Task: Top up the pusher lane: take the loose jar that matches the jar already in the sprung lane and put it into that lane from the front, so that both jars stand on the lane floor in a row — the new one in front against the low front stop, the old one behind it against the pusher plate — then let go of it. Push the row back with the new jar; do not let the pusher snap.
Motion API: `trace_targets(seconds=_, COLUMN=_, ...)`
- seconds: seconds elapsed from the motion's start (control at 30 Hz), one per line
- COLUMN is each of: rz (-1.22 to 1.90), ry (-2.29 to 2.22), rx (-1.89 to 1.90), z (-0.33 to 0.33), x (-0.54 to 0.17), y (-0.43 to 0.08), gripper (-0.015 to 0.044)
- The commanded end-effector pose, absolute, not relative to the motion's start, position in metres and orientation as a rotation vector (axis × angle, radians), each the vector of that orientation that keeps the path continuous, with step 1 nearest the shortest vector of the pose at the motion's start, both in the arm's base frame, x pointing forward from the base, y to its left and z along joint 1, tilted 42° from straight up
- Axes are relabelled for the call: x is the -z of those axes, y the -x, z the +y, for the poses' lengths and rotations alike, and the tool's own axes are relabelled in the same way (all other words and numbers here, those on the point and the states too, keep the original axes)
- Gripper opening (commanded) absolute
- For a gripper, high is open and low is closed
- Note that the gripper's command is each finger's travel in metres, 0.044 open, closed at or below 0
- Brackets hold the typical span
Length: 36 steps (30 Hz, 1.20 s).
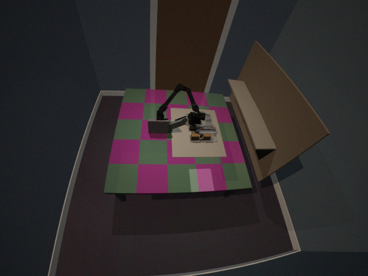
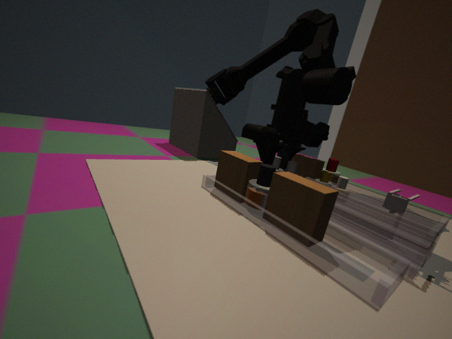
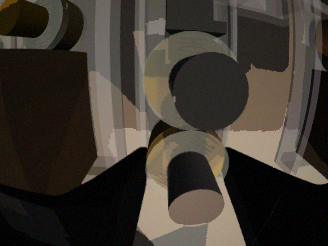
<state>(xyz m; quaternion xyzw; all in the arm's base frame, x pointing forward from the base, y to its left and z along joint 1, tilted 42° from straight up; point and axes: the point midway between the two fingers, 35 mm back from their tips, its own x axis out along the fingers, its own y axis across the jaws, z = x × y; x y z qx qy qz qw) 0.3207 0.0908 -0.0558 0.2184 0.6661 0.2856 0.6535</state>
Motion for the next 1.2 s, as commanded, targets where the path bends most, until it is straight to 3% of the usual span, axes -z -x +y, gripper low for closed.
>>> trace_targets(seconds=0.0, rz=1.505, ry=-0.496, rx=-0.655, z=0.091, x=0.056, y=-0.319, gripper=0.0000)
trace_targets(seconds=0.37, rz=1.505, ry=-0.496, rx=-0.655, z=0.091, x=0.056, y=-0.319, gripper=0.0000)
trace_targets(seconds=0.77, rz=1.505, ry=-0.496, rx=-0.655, z=0.091, x=0.056, y=-0.320, gripper=0.0298)
trace_targets(seconds=1.17, rz=1.505, ry=-0.495, rx=-0.655, z=0.077, x=0.041, y=-0.322, gripper=0.0298)
